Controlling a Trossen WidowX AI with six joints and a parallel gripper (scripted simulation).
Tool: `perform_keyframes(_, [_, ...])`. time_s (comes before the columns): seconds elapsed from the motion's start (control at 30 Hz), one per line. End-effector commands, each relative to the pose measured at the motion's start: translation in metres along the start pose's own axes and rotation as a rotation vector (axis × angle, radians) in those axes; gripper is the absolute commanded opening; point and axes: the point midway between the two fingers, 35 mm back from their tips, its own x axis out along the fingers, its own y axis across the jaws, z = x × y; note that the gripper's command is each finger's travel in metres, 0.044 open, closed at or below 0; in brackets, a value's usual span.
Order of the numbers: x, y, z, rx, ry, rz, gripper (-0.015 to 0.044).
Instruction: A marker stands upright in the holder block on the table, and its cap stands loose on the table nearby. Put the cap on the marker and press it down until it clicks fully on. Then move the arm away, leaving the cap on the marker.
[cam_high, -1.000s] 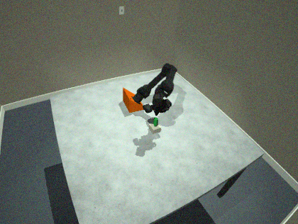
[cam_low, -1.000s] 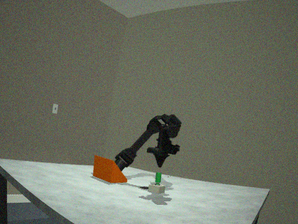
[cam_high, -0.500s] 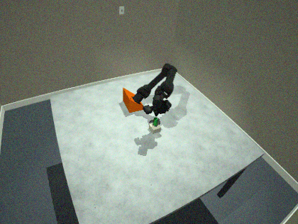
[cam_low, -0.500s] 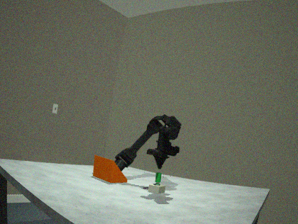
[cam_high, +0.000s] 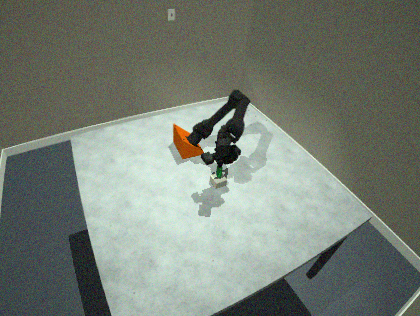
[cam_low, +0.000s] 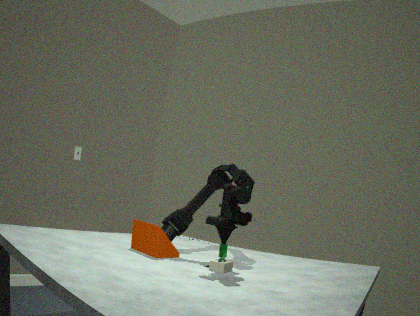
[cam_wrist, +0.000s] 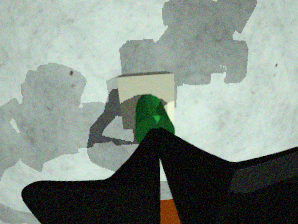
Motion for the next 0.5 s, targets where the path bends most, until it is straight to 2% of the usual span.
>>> perform_keyframes(0.0, [0.007,0.001,0.0,0.004,-0.002,0.005,0.0])
perform_keyframes(0.37, [0.002,0.0,0.002,0.001,-0.009,-0.002,0.0])
perform_keyframes(0.47, [-0.032,-0.002,0.005,0.038,-0.024,-0.008,0.0])
